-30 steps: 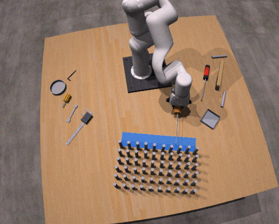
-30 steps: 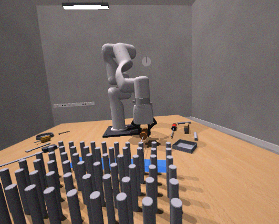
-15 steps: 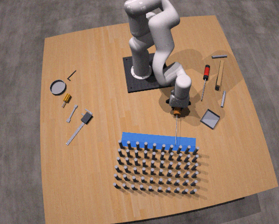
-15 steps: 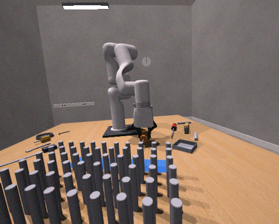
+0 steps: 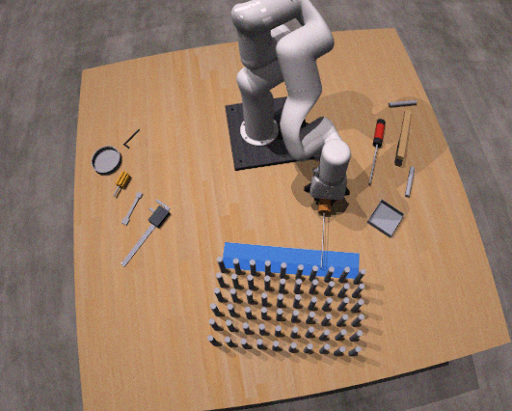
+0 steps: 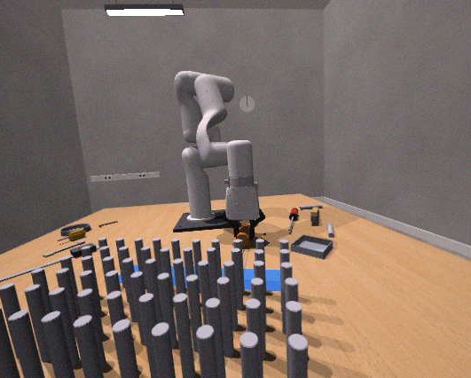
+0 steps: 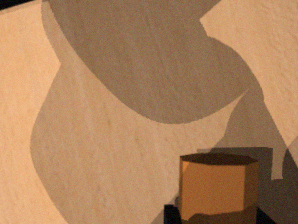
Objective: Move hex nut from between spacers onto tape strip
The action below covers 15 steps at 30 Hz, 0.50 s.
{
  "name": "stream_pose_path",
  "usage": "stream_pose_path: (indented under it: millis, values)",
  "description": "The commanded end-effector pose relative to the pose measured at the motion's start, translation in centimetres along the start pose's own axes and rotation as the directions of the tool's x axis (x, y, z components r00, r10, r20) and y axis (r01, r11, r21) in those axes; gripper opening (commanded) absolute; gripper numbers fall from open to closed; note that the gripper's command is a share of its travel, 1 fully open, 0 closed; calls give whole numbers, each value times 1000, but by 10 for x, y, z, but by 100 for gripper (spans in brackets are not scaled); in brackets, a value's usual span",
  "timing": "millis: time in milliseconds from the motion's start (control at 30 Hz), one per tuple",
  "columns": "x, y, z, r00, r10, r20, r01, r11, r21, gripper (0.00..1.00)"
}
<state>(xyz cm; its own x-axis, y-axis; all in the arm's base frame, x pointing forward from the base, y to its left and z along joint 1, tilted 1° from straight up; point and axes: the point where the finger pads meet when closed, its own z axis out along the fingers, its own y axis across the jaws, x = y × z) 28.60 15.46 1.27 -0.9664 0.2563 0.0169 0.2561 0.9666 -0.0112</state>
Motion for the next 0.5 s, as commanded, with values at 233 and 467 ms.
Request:
stream_pose_path:
  millis: [233,467]
  values:
    - [-4,1,-1,1000,0,2,0,1000,-2,0]
    - [-12,1,-1,1000,0,2,0,1000,-2,0]
